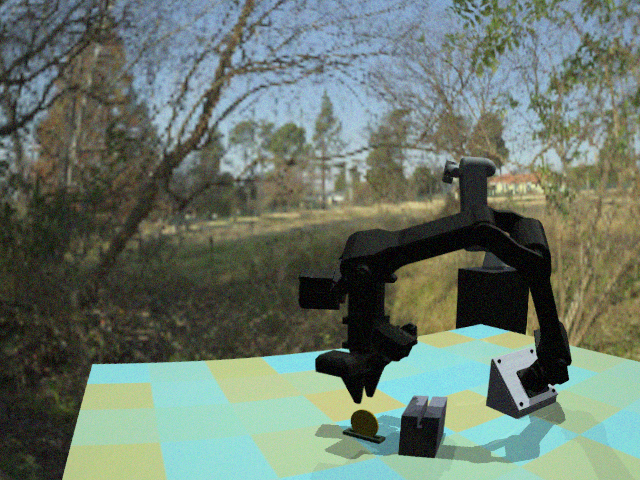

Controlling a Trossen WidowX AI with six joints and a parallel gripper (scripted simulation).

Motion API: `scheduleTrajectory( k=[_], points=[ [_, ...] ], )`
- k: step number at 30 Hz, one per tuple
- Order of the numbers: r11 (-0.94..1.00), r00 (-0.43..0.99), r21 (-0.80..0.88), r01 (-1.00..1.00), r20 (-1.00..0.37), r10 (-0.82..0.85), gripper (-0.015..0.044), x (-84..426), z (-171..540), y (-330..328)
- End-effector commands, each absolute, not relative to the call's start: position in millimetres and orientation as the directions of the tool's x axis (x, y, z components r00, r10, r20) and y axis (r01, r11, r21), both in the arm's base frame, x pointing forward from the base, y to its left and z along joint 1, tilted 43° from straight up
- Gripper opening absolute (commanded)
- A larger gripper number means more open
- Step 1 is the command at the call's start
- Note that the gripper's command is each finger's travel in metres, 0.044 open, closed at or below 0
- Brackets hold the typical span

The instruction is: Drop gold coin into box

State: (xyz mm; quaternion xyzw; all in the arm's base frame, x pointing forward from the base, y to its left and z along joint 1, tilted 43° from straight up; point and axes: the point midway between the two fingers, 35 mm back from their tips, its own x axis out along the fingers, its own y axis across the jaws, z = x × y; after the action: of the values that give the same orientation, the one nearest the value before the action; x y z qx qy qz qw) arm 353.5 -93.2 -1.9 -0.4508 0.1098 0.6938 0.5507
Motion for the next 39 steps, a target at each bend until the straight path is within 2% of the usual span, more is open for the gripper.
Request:
scheduleTrajectory(
  k=[1,39],
  points=[
    [-0.368,0.011,-0.343,-0.864,-0.744,0.668,0.0161,353,-7,-87],
    [-0.367,0.012,-0.345,-0.864,-0.742,0.671,0.0161,353,-49,-48]
  ],
)
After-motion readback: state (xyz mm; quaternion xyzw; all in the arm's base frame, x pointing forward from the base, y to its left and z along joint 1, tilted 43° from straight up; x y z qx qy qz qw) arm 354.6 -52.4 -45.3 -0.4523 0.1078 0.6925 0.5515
